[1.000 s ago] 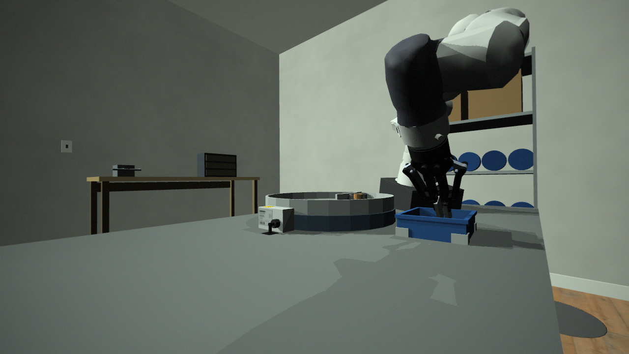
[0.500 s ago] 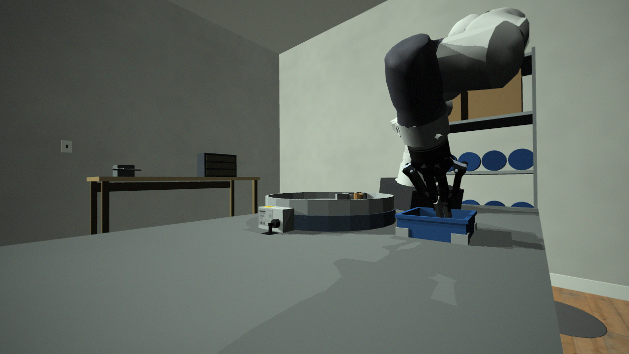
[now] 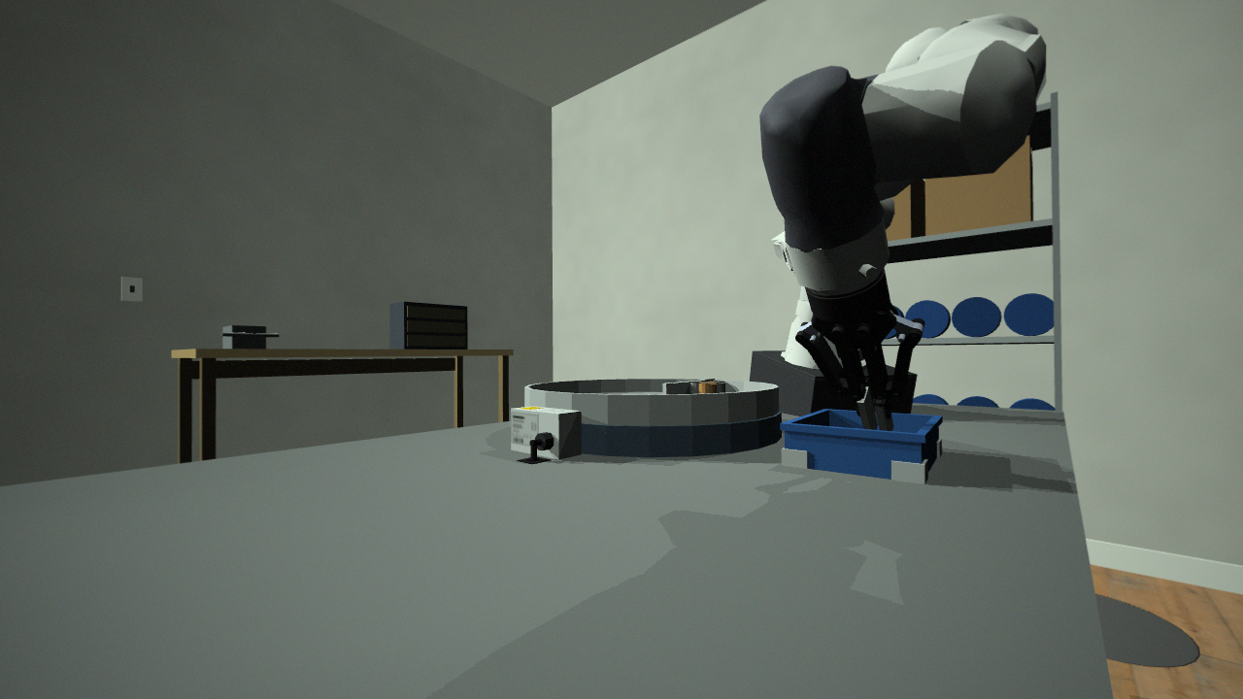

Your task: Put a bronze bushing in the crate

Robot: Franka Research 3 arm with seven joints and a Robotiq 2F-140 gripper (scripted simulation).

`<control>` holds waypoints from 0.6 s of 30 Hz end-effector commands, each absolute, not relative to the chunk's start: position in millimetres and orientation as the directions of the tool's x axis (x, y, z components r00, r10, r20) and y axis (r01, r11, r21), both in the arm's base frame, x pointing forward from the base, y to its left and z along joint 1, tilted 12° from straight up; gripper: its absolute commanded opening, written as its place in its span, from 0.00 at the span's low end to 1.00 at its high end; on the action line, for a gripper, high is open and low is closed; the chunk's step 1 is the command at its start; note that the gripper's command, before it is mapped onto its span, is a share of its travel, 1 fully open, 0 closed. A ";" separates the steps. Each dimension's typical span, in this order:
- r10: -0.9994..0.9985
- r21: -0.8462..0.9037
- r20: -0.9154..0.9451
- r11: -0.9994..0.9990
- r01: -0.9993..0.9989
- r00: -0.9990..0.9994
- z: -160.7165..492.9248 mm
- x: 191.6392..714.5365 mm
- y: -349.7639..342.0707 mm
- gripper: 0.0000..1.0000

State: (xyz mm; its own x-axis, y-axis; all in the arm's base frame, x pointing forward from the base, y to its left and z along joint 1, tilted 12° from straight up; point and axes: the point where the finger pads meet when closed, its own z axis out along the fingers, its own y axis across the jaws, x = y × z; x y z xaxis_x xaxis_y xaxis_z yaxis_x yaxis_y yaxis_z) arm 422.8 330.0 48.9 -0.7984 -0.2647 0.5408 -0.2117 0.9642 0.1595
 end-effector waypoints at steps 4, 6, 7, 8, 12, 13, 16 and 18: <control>-0.267 0.162 0.538 0.964 -0.213 -0.800 62.1 423.0 327.7 0.07; -0.267 0.162 0.538 0.964 -0.213 -0.800 69.8 422.4 326.2 0.07; -0.267 0.162 0.538 0.964 -0.213 -0.800 74.0 422.0 325.4 0.07; -0.267 0.162 0.538 0.964 -0.213 -0.800 78.6 421.7 324.5 0.07; -0.267 0.162 0.538 0.964 -0.213 -0.800 97.7 420.1 320.6 0.07; -0.267 0.162 0.538 0.964 -0.213 -0.800 102.4 419.7 319.7 0.07; -0.267 0.162 0.538 0.964 -0.213 -0.800 106.9 419.3 318.8 0.07; -0.267 0.162 0.538 0.964 -0.213 -0.800 115.1 418.7 317.2 0.07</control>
